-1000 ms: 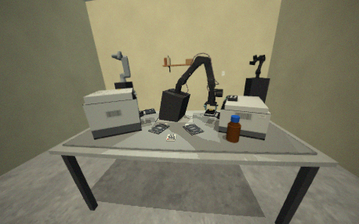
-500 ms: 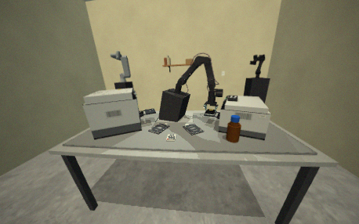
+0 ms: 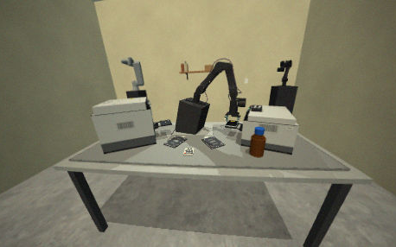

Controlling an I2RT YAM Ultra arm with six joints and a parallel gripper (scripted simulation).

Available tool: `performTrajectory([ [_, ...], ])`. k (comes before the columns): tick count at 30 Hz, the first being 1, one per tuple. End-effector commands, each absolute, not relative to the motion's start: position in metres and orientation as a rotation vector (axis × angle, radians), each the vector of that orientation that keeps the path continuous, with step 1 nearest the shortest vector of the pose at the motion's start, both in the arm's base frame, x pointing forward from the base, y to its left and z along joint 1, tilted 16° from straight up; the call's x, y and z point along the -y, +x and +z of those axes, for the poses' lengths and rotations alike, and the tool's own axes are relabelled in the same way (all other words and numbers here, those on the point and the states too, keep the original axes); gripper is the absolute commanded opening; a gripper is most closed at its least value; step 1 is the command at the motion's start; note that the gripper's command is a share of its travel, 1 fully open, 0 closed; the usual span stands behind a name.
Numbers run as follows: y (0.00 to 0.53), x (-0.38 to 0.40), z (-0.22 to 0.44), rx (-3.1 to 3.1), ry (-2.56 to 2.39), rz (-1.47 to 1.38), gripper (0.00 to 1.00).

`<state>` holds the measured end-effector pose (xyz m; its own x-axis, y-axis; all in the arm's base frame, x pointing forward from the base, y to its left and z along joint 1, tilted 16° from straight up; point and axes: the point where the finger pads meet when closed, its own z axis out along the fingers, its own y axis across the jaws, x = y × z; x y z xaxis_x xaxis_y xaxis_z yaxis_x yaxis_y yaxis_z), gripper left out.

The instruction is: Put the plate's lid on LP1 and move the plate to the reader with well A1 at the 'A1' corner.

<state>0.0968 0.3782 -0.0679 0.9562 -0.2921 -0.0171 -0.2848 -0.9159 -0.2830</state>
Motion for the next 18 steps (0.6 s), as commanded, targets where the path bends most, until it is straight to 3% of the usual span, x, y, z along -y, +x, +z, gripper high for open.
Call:
performTrajectory([
  [1, 0.097, -0.38, -0.063, -0.425, -2.819, -0.036, 0.85],
  [18, 0.097, -0.387, -0.047, -0.421, -2.793, -0.035, 0.85],
])
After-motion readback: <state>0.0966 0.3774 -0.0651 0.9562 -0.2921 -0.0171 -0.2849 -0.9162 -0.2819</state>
